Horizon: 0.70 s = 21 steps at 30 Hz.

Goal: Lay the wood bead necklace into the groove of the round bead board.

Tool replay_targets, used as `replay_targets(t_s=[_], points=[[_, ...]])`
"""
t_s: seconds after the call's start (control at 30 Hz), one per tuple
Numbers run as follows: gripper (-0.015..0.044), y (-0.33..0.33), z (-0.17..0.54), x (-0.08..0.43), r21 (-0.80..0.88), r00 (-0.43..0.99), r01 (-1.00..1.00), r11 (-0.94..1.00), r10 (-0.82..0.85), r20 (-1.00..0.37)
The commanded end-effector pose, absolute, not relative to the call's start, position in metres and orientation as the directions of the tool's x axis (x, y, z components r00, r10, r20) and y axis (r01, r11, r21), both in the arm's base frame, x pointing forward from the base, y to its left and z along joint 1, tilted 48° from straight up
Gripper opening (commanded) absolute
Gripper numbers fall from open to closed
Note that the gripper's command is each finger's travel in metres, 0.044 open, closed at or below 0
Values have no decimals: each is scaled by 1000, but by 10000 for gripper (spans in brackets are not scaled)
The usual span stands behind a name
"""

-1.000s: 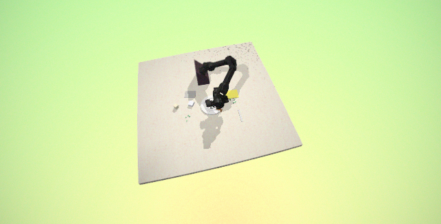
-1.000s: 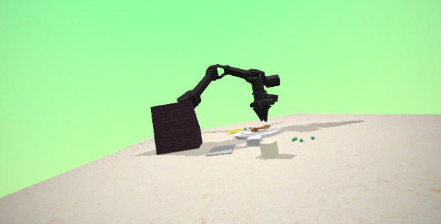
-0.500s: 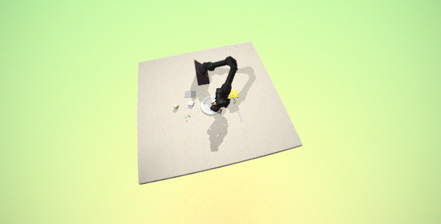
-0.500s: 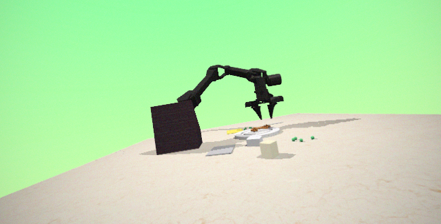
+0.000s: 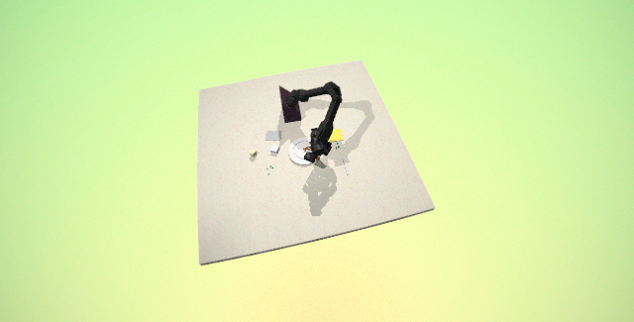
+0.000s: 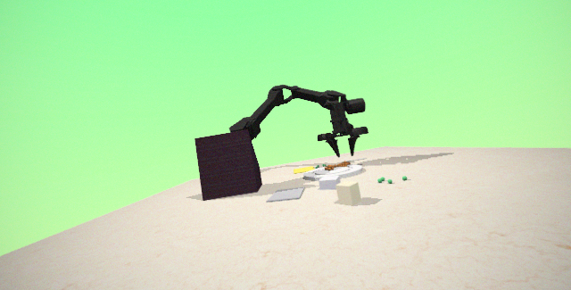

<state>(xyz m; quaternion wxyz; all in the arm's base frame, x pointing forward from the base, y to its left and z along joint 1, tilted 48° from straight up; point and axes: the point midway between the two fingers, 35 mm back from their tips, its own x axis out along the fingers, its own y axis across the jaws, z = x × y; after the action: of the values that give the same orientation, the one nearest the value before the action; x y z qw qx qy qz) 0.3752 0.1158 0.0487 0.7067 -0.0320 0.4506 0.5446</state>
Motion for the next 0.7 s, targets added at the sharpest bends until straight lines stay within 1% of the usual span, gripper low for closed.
replay_targets(t_s=[0.0, 0.67], points=[[250, 115, 48, 376, 443, 7, -798, 409, 741, -672], [250, 137, 28, 375, 449, 3, -796, 407, 744, -668]])
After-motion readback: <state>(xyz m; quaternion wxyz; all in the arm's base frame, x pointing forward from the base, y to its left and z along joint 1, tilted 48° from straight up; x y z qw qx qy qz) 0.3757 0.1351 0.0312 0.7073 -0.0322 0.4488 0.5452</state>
